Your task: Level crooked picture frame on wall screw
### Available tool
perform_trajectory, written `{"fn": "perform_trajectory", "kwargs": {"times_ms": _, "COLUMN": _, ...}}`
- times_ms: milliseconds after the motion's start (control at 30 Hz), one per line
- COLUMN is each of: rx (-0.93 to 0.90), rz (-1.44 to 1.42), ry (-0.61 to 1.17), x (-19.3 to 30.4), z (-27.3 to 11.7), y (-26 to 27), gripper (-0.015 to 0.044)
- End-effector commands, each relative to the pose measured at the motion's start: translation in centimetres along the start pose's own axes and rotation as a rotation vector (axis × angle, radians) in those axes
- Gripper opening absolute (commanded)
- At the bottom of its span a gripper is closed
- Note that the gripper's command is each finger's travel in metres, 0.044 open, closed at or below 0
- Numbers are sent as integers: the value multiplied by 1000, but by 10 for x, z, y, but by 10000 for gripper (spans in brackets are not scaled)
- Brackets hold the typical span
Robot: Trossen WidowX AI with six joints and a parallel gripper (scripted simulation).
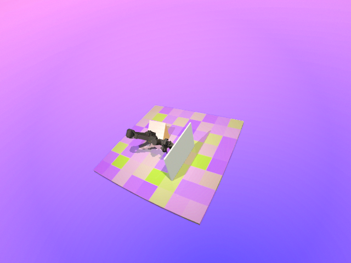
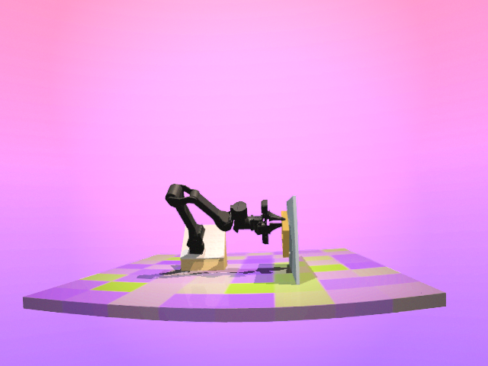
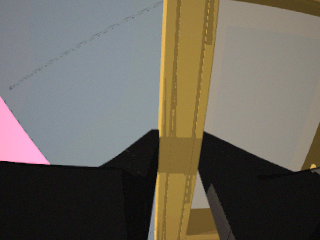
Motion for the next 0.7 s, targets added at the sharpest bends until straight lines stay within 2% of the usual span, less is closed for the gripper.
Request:
{"fn": "perform_trajectory", "kwargs": {"times_ms": 0, "rx": -13, "rz": -2, "ry": 4, "x": 1, "z": 0, "y": 3, "gripper": 0}}
{"fn": "perform_trajectory", "kwargs": {"times_ms": 667, "rx": -13, "rz": -2, "ry": 4, "x": 1, "z": 0, "y": 6, "gripper": 0}}
Point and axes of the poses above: the point midway between the two fingers, 35 mm back from their tips, its own z axis out along the fingers, its own y axis across the jaws, x = y × z, the point moved 10 cm from there along -z, back along the fingers, and after that the axes turned 2 degrees about z, right-handed, at the moved point
